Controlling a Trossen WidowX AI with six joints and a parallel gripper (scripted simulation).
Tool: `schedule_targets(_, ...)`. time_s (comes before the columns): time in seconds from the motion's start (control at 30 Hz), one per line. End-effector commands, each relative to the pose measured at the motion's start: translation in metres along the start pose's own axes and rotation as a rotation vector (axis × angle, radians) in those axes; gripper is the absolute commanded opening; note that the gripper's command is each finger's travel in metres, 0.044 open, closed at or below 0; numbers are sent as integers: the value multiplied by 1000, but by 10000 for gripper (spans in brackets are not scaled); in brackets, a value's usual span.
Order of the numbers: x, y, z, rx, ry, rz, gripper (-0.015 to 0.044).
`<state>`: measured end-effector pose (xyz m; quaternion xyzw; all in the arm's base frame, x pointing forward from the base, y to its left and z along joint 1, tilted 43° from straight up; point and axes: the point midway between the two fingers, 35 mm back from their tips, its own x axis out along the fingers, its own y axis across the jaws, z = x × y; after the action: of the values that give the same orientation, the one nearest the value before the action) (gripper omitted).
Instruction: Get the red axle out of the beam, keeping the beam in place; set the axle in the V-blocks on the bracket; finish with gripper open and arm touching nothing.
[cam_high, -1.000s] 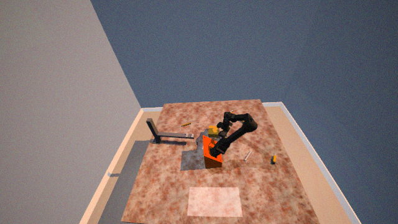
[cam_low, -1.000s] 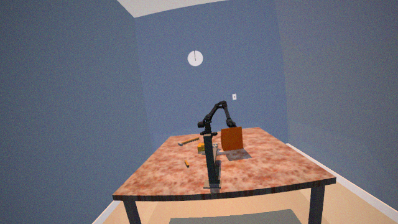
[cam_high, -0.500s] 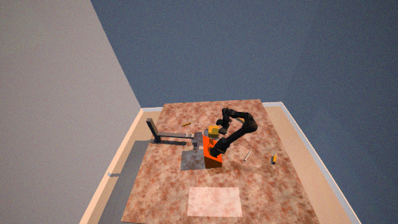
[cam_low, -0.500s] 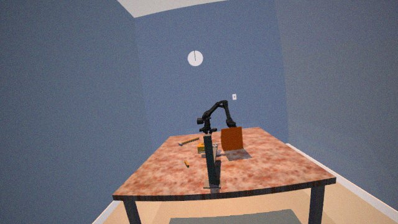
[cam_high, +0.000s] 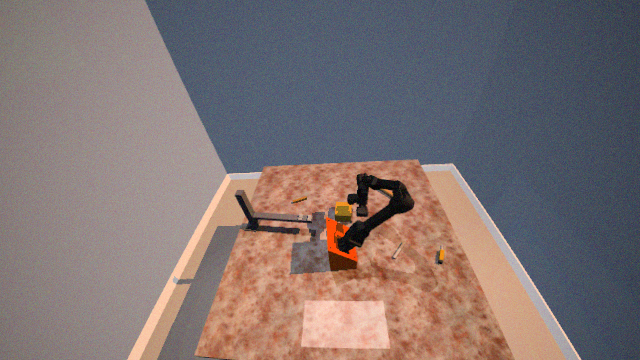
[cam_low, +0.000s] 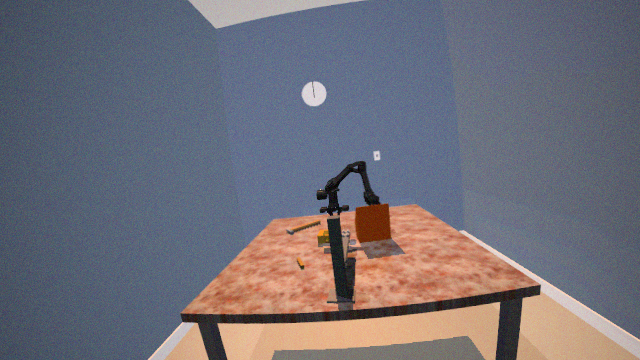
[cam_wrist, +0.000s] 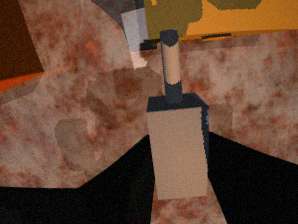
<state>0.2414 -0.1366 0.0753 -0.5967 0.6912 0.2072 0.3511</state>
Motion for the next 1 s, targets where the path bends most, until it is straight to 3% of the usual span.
schedule_targets(0.0,-1,-3,-2,-36,4,0,0)
schedule_targets(0.43,-4,-45,-17,-72,5,-2,0)
schedule_targets(0.97,18,-47,-16,-72,3,-1,0)
